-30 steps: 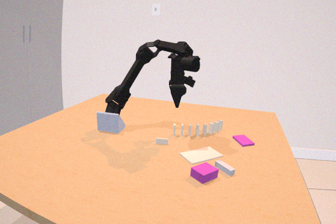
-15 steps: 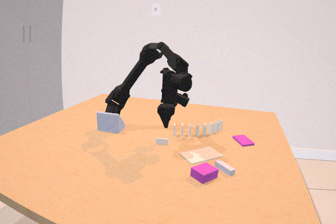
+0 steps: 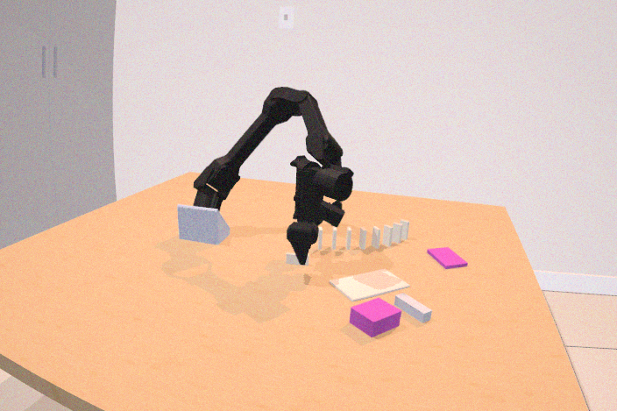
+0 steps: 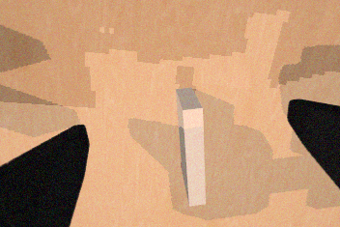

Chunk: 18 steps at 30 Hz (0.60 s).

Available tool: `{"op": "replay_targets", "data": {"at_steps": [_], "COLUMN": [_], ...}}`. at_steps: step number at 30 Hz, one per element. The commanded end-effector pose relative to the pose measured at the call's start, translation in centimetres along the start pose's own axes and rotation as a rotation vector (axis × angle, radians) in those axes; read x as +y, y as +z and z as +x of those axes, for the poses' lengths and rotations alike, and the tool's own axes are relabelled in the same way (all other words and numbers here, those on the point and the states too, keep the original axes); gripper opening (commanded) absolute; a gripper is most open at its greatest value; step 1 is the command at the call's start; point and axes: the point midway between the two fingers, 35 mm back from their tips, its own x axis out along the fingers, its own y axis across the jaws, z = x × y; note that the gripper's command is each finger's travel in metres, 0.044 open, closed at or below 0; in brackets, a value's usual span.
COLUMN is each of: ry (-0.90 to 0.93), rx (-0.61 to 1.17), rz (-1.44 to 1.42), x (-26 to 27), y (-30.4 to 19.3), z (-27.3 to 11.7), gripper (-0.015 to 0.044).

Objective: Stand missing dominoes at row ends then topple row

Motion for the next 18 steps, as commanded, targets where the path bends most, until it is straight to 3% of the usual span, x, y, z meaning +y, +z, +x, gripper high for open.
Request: {"op": "replay_targets", "data": {"at_steps": [1,15,18], "ry": [-0.001,-0.001,-0.001], "rx": [-0.011,-0.011,-0.011], "rz": [0.004,0.004,0.004], "x": [-0.1,0.0,0.0], "y": [0.1,0.0,0.0], "z": [0.4,1.6,1.6], "gripper": [0.0440,0.0440,0.0361]}}
